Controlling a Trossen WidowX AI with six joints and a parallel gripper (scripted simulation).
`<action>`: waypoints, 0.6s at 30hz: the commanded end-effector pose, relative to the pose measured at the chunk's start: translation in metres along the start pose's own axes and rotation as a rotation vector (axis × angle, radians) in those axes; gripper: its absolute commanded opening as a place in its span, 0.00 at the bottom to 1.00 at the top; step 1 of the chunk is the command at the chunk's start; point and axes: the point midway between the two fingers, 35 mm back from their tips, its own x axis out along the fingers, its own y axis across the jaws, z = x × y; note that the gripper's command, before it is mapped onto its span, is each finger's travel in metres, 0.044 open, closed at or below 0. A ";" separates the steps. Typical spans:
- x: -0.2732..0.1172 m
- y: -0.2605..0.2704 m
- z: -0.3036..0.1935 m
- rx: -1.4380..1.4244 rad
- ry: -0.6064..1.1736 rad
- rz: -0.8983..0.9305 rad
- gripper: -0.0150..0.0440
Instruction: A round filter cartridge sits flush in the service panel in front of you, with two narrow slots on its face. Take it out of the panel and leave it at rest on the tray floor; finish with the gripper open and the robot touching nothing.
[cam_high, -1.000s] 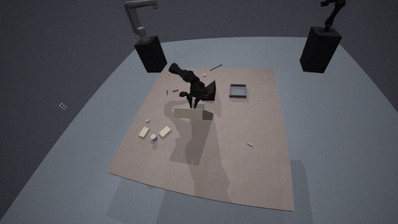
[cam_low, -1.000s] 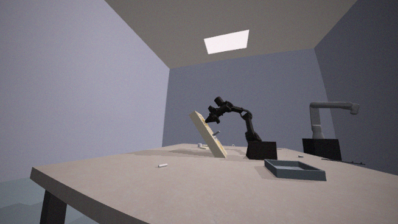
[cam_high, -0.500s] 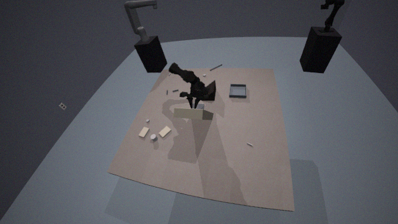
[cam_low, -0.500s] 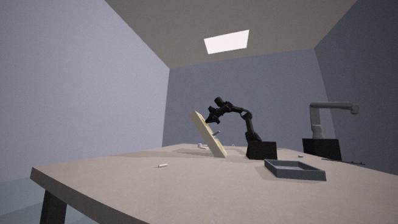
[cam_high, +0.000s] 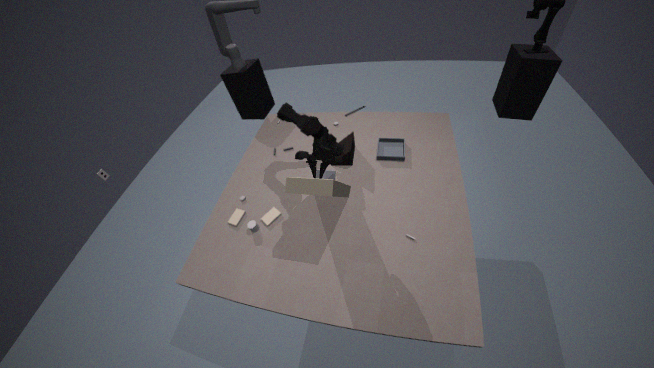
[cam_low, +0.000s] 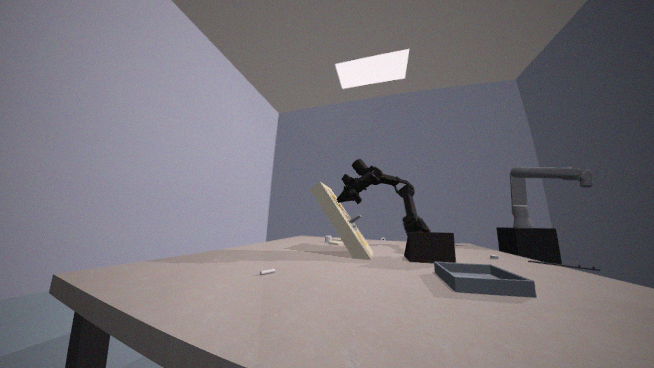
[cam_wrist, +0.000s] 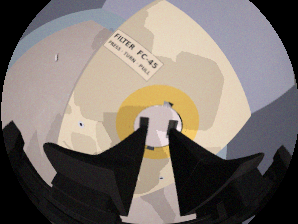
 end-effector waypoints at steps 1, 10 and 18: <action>0.000 -0.001 0.002 -0.001 -0.003 0.002 0.42; 0.003 -0.002 0.002 -0.001 -0.003 0.002 0.42; 0.003 -0.001 0.001 -0.001 -0.003 0.002 0.42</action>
